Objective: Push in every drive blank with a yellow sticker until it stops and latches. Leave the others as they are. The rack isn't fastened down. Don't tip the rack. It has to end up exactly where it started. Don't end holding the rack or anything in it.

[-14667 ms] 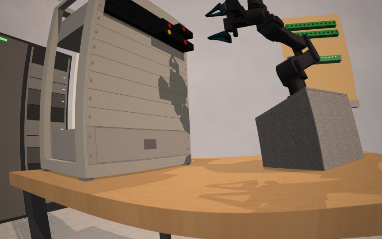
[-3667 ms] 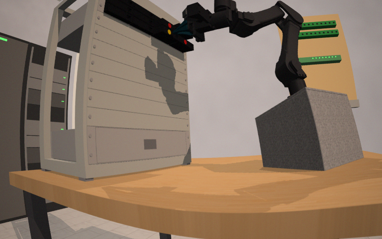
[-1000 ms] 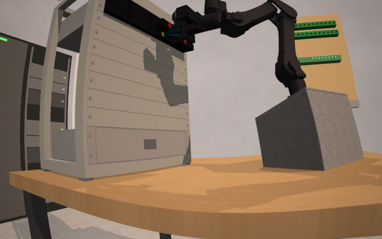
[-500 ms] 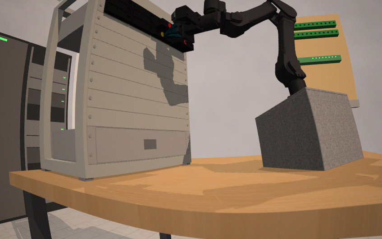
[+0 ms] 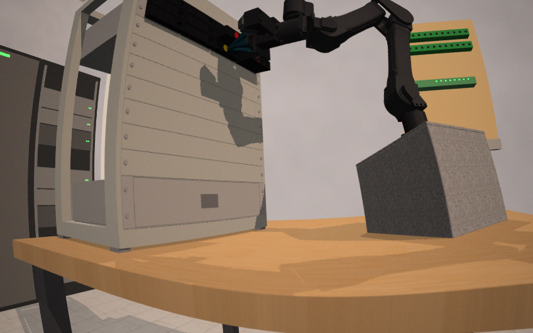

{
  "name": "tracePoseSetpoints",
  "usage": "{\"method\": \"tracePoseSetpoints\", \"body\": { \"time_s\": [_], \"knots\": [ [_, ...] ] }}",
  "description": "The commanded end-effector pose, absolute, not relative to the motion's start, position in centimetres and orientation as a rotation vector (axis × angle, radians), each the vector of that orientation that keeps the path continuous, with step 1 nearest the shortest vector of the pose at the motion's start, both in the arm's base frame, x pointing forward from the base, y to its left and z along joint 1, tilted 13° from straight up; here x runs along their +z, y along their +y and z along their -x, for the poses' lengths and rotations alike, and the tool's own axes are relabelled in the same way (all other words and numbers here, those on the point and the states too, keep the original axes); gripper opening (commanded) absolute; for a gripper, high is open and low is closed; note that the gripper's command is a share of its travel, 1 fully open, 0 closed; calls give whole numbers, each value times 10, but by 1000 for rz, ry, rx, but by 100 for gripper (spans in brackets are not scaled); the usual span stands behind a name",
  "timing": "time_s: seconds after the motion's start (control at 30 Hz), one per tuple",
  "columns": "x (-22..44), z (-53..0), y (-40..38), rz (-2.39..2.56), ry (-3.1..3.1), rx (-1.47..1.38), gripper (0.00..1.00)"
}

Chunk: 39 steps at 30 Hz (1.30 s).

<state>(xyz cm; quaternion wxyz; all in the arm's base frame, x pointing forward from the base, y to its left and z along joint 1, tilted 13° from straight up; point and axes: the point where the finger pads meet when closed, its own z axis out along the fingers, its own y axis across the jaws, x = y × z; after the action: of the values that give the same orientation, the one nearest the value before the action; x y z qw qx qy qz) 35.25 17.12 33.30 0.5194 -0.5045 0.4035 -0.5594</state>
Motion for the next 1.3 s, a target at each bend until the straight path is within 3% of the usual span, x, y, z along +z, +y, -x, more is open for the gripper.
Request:
{"method": "tracePoseSetpoints", "body": {
  "time_s": [0.0,1.03,1.27],
  "knots": [
    [337,-360,174,1214,967,-1332,0],
    [337,-363,174,1214,967,-1332,0],
    [327,-331,171,1231,958,-1334,0]
  ]
}}
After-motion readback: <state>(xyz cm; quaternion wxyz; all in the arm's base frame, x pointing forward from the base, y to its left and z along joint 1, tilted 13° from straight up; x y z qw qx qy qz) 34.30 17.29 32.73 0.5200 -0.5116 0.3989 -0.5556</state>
